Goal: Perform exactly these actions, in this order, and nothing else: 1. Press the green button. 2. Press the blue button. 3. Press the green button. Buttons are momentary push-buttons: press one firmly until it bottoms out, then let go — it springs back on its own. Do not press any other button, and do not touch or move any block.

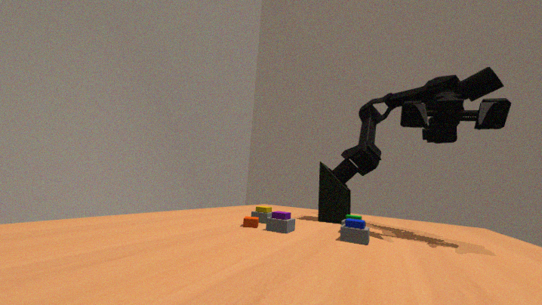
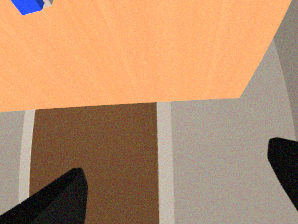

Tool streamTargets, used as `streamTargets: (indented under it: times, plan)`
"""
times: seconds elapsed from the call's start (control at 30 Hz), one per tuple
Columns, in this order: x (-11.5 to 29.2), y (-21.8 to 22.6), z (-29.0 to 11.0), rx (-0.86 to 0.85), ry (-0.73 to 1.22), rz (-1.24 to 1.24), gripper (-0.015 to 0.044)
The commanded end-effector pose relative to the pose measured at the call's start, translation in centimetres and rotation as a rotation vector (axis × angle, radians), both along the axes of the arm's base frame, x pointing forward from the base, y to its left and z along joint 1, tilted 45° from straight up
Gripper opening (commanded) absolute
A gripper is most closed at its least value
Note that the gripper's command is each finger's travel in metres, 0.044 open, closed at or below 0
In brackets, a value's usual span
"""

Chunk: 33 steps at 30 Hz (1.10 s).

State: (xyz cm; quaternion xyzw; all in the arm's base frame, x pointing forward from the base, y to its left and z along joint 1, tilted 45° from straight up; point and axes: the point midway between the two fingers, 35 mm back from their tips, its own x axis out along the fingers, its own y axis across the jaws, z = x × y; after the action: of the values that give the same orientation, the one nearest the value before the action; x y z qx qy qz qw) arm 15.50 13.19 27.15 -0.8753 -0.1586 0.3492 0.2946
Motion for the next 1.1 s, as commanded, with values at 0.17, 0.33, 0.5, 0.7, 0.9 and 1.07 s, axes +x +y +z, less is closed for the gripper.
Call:
streamTargets:
  times: [0.17, 0.33, 0.5, 0.7, 0.9, 1.07]
  plan:
    - [1.8, 0.1, -3.8, 0.084, 0.273, -0.191, 0.04]
    - [3.9, -1.3, -10.2, 0.264, 0.736, -0.601, 0.04]
    - [4.0, -3.2, -15.8, 0.482, 1.222, -1.094, 0.04]
    - [3.0, -5.3, -19.9, 0.799, 1.785, -1.787, 0.04]
    - [2.8, -6.1, -21.0, 0.96, 2.06, -2.148, 0.04]
    - [2.8, -6.1, -21.0, 0.96, 2.06, -2.148, 0.04]
